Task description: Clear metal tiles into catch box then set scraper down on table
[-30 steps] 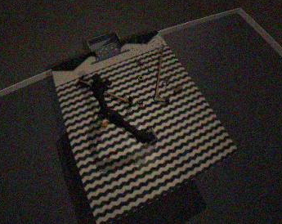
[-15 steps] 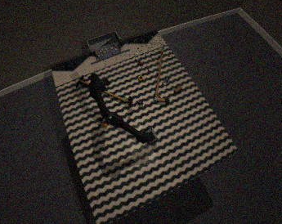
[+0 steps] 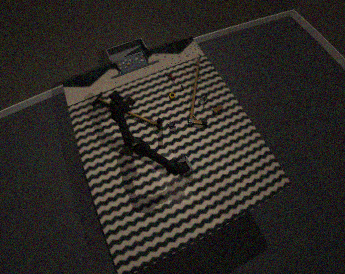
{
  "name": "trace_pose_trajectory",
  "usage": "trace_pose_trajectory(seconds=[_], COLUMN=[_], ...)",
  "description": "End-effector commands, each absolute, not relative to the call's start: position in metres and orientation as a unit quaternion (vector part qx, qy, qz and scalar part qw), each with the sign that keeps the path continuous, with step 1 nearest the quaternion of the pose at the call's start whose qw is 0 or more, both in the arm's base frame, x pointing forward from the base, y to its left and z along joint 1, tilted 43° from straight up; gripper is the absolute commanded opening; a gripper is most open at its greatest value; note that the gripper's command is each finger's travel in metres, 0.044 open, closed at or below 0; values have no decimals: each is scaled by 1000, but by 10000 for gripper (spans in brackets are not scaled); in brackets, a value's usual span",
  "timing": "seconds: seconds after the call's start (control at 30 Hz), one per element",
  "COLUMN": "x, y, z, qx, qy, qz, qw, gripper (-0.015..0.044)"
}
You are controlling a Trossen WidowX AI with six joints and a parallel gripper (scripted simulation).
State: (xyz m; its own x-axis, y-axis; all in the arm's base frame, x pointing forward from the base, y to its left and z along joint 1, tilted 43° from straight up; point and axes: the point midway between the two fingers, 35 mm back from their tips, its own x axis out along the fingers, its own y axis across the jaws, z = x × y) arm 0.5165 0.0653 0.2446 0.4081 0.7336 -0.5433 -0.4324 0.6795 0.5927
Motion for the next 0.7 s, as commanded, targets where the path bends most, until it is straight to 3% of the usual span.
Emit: trace_pose_trajectory(seconds=[0.0, 0.67], x=[518, 524], y=[71, 98], z=[239, 211], qx=[185, 189], qy=[414, 417], qz=[352, 350], qw=[819, 817], gripper=[0, 0])
